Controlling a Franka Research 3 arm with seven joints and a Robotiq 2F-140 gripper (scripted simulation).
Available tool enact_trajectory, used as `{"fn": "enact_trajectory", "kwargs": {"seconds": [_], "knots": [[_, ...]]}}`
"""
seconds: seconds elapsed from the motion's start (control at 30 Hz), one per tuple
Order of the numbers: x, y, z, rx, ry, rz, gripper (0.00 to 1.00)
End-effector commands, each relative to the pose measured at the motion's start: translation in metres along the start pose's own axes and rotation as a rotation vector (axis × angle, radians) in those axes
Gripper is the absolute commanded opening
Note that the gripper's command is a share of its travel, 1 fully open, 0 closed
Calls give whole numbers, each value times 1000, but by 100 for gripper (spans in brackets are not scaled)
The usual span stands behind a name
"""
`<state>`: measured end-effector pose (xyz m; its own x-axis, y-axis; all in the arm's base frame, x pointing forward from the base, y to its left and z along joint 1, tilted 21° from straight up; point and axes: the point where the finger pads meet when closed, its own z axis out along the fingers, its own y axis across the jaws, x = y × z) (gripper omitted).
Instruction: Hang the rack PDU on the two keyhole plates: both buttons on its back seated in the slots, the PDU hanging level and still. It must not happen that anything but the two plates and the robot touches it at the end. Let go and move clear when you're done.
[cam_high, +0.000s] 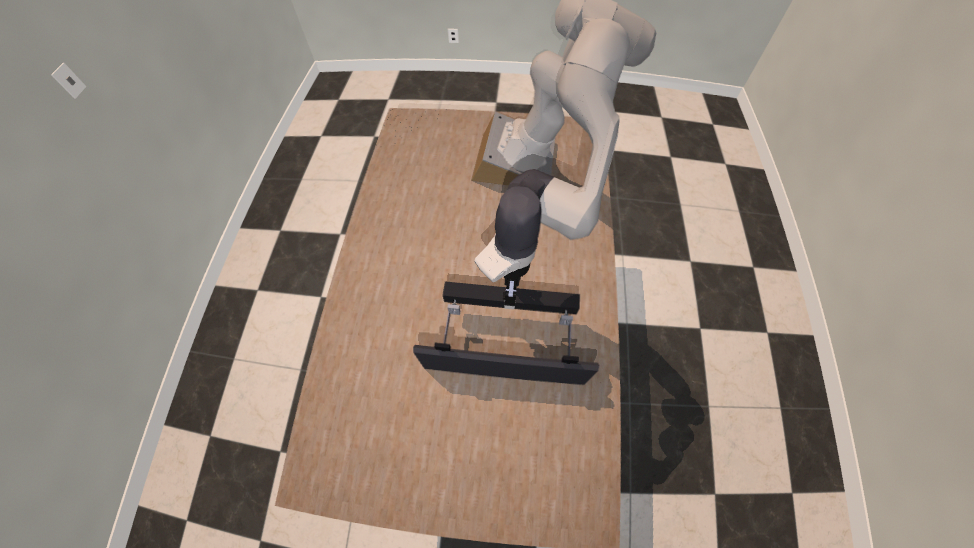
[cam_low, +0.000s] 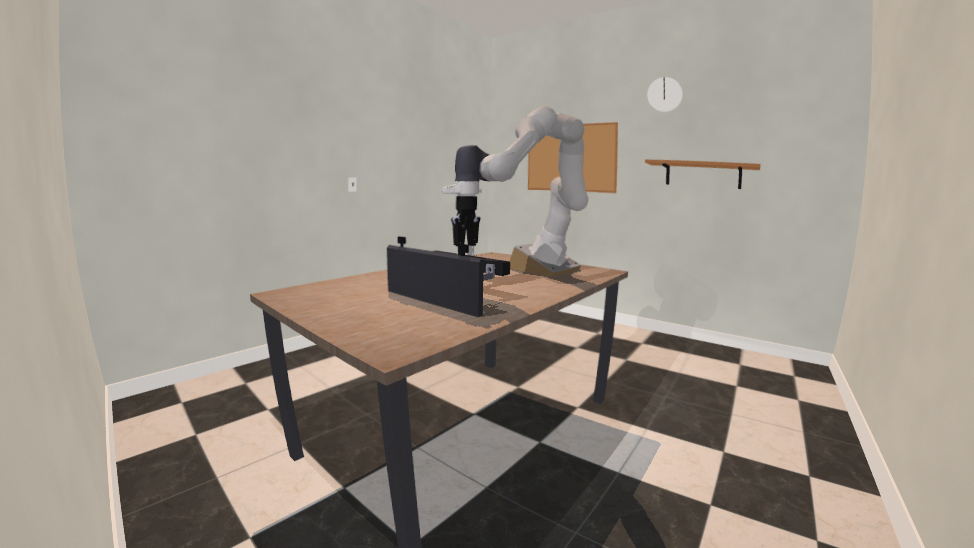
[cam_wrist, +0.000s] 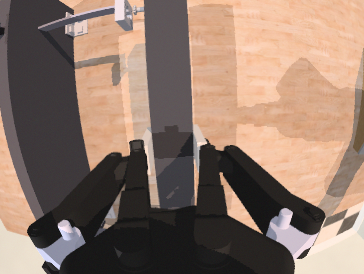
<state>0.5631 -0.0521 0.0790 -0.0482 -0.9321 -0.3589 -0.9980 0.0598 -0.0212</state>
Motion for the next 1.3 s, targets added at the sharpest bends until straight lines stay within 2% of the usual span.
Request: {"fn": "enact_trajectory", "kwargs": {"seconds": [0.0, 1.27], "knots": [[1, -3, -2, 1, 2, 3, 0], [0, -22, -2, 1, 2, 2, 0]]}}
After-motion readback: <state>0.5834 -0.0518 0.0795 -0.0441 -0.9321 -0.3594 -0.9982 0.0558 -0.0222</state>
